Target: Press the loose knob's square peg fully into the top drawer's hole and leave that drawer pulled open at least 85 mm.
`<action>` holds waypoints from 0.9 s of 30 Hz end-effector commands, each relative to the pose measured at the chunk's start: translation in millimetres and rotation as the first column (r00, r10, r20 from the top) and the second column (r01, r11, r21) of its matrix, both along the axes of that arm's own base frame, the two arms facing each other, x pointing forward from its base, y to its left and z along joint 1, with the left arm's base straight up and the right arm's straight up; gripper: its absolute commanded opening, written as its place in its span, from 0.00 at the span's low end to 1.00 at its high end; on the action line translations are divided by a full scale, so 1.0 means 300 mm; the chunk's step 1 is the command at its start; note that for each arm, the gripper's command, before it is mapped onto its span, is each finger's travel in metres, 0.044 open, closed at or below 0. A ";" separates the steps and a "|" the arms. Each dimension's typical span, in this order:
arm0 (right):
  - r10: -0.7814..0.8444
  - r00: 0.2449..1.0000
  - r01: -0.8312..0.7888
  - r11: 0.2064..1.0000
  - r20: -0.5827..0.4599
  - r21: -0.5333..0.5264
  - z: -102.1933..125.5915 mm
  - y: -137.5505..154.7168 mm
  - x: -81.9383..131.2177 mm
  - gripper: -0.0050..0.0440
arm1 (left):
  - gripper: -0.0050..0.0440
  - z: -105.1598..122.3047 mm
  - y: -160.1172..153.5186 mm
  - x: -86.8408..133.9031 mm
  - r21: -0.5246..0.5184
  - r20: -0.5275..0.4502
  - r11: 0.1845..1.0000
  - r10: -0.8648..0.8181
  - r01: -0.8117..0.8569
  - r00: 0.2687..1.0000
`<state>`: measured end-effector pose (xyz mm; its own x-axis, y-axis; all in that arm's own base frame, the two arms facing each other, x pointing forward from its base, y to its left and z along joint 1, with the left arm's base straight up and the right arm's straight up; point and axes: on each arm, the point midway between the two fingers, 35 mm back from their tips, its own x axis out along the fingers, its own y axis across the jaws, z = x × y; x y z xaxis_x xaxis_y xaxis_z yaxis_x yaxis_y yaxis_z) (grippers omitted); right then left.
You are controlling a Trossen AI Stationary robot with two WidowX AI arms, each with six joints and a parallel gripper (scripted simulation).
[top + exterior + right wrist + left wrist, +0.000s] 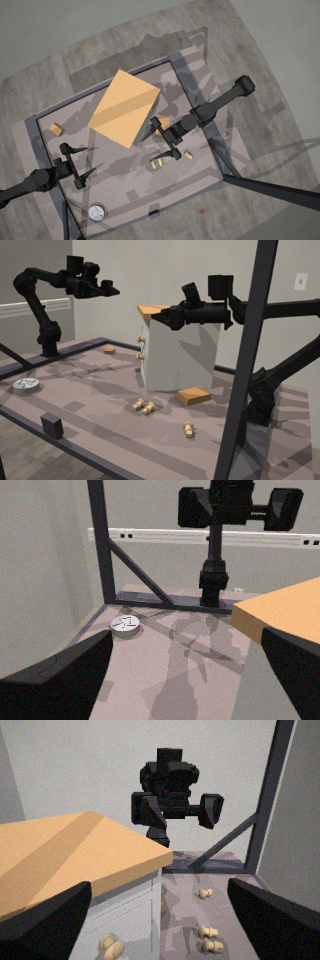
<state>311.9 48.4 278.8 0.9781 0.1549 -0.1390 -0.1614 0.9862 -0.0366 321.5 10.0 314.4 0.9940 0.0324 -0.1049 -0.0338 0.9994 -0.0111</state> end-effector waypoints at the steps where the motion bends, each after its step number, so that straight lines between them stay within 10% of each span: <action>1: 0.093 0.993 -0.095 0.995 -0.067 -0.029 -0.007 0.094 -0.022 0.92 | 0.92 0.070 0.031 0.002 -0.006 -0.040 0.999 0.034 -0.035 0.999; 27: 0.273 0.622 -0.507 0.855 -0.734 -0.112 -0.398 0.308 -0.389 0.92 | 0.92 0.117 0.136 0.045 -0.008 -0.434 0.990 0.125 -0.142 0.892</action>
